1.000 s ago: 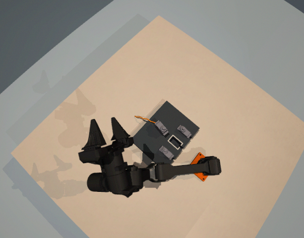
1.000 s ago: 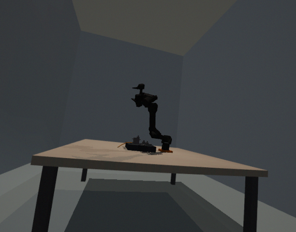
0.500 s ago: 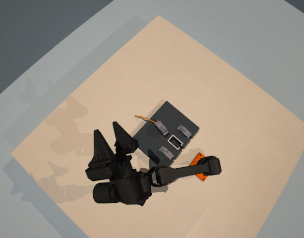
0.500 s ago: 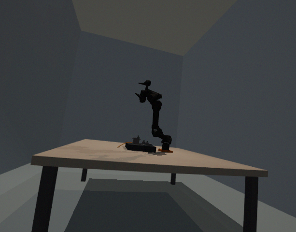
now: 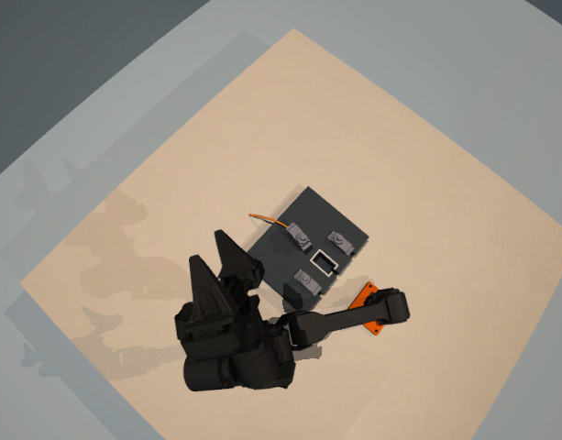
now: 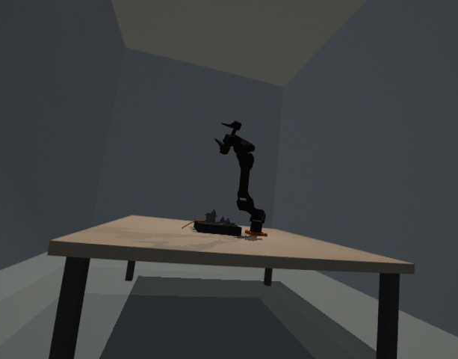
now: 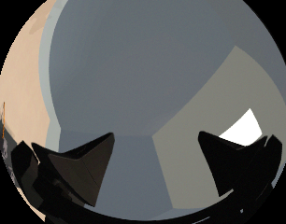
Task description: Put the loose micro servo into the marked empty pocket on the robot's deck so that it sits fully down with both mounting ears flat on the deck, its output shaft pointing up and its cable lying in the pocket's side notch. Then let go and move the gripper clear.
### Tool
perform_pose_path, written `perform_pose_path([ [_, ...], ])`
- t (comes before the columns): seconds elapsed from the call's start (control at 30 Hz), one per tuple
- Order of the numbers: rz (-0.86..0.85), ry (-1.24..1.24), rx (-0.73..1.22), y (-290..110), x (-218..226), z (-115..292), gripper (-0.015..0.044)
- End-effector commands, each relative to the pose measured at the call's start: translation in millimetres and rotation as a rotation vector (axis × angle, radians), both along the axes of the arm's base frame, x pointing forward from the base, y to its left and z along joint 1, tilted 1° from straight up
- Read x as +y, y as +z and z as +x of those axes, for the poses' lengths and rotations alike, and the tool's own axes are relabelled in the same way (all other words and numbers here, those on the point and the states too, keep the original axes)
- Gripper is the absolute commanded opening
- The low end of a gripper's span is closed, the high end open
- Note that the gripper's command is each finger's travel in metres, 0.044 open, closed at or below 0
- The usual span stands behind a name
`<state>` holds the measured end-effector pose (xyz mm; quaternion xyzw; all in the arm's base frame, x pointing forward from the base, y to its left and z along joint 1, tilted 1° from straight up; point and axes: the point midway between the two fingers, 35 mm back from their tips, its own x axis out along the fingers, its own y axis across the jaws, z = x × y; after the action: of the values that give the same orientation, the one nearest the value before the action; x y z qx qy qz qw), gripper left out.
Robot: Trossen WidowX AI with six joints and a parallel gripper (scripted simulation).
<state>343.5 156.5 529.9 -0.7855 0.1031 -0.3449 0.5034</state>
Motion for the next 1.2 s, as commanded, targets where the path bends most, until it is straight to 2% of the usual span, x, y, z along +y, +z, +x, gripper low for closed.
perform_pose_path([
  [0.0, 0.008, 0.019, -0.038, 9.6, -2.2, -11.9, 0.044],
  [1.17, 0.028, 0.132, -0.308, 65.4, -19.7, -94.0, 0.044],
])
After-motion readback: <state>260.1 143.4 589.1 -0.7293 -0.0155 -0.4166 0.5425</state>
